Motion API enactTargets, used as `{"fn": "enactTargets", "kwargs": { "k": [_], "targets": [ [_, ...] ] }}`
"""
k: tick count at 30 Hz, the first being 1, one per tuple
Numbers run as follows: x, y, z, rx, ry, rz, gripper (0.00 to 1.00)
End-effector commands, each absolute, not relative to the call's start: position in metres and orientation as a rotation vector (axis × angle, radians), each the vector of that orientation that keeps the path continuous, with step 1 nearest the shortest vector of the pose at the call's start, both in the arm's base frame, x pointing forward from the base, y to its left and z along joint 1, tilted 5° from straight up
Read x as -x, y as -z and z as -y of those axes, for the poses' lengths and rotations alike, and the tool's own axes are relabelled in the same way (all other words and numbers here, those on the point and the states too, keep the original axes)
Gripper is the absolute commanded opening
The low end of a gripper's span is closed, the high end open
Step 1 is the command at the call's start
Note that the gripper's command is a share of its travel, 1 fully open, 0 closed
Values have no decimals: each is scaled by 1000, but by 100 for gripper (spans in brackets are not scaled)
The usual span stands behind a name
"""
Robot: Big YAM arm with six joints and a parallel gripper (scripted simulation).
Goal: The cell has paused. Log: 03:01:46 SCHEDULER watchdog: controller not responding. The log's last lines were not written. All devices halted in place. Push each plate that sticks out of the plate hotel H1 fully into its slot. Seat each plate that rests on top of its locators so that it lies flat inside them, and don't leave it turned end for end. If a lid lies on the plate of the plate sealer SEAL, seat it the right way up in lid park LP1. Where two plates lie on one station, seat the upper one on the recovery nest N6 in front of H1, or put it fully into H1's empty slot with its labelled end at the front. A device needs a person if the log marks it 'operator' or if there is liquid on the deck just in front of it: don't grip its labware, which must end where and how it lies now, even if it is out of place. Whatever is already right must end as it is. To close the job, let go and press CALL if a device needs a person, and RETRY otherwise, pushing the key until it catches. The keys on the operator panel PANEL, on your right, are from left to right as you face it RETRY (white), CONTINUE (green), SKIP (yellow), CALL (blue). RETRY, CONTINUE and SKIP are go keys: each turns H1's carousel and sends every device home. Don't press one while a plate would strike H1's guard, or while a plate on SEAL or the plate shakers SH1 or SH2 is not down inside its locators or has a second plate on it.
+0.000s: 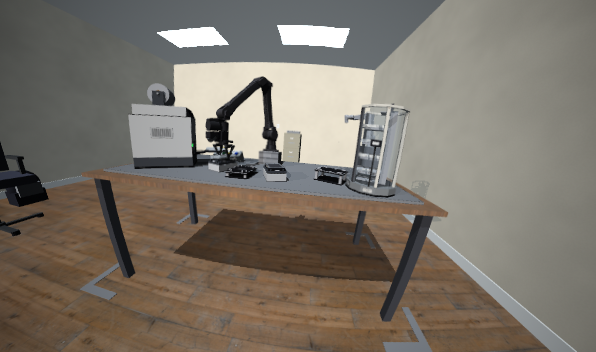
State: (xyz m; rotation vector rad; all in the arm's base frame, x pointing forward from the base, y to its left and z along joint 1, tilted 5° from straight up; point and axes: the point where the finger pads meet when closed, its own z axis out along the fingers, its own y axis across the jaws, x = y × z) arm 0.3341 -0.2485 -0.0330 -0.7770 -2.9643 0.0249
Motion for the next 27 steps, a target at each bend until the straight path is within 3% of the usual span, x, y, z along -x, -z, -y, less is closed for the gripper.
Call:
{"fn": "enactTargets", "kwargs": {
  "k": [1,27],
  "targets": [
    [-360,6,257,788,-61,3021,84],
    [-356,6,253,780,-43,2993,84]
  ]
}}
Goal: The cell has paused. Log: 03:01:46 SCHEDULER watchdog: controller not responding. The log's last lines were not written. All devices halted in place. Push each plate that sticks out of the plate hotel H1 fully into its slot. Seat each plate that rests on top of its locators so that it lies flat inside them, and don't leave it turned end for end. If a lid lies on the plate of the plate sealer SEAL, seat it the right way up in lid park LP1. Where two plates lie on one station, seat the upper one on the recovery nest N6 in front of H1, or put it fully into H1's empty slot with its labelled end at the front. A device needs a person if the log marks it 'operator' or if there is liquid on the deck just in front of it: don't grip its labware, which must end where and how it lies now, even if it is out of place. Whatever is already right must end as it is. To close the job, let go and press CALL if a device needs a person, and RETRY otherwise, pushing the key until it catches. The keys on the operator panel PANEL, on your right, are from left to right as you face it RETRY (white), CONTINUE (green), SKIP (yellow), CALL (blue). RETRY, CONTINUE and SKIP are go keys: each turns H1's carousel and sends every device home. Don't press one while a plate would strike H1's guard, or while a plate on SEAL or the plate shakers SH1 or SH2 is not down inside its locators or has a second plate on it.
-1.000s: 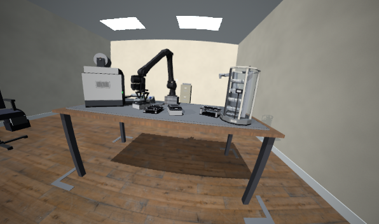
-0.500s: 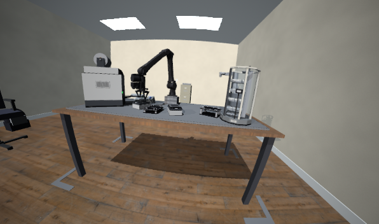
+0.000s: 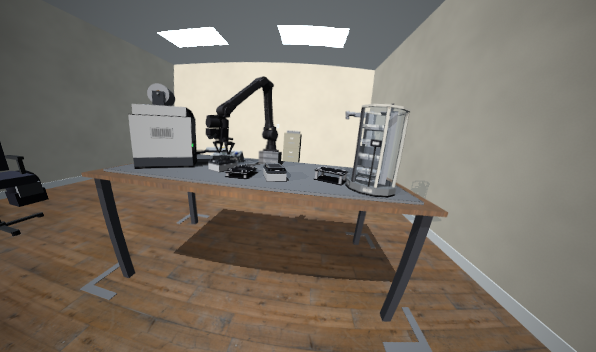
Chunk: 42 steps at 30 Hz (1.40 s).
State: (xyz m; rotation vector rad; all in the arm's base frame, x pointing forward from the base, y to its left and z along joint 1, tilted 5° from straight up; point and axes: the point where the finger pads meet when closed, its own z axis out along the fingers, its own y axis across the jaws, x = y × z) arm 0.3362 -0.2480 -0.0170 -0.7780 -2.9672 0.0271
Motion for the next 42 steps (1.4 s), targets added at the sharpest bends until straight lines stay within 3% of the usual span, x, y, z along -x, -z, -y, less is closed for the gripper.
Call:
{"fn": "enactTargets", "kwargs": {
  "k": [1,8,42],
  "targets": [
    [-356,6,253,780,-43,2993,84],
    [-339,25,246,758,-185,2936,84],
    [-330,24,257,762,-182,2939,84]
  ]
}}
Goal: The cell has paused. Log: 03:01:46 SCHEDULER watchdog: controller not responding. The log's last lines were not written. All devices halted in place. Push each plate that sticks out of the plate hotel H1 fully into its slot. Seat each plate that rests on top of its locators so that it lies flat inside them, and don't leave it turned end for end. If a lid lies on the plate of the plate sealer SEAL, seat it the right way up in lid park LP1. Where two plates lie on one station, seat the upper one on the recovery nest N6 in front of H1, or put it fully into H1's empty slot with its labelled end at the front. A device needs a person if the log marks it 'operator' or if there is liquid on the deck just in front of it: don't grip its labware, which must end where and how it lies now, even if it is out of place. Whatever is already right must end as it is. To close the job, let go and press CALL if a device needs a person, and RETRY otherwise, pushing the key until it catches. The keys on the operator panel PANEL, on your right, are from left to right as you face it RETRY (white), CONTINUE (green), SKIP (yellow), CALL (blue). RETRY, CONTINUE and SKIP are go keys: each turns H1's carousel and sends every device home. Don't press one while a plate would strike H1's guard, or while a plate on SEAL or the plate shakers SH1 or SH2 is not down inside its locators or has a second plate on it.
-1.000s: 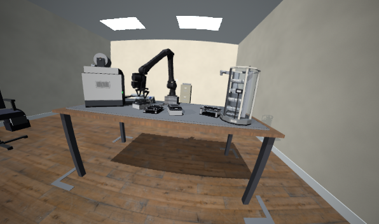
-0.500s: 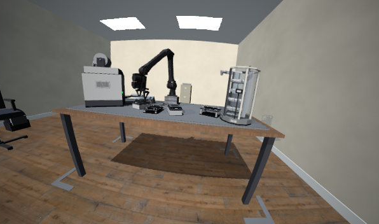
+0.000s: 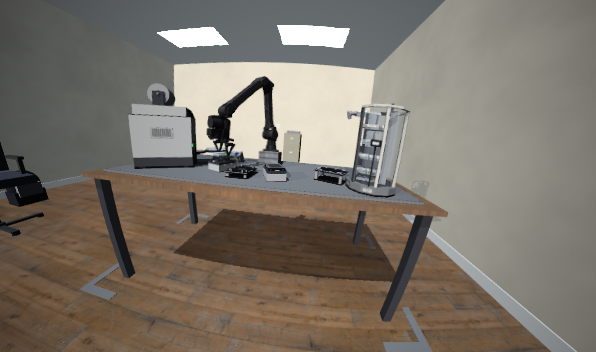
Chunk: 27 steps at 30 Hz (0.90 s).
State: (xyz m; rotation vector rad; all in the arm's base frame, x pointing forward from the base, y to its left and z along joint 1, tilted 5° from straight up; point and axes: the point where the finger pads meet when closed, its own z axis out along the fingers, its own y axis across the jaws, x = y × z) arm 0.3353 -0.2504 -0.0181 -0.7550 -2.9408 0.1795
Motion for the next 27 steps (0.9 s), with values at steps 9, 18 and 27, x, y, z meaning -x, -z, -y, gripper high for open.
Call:
{"fn": "enactTargets", "kwargs": {
  "k": [9,18,27],
  "targets": [
    [-330,23,257,762,-183,2940,84],
    [-330,22,258,763,-185,2942,84],
    [-330,22,258,764,-186,2944,84]
  ]
}}
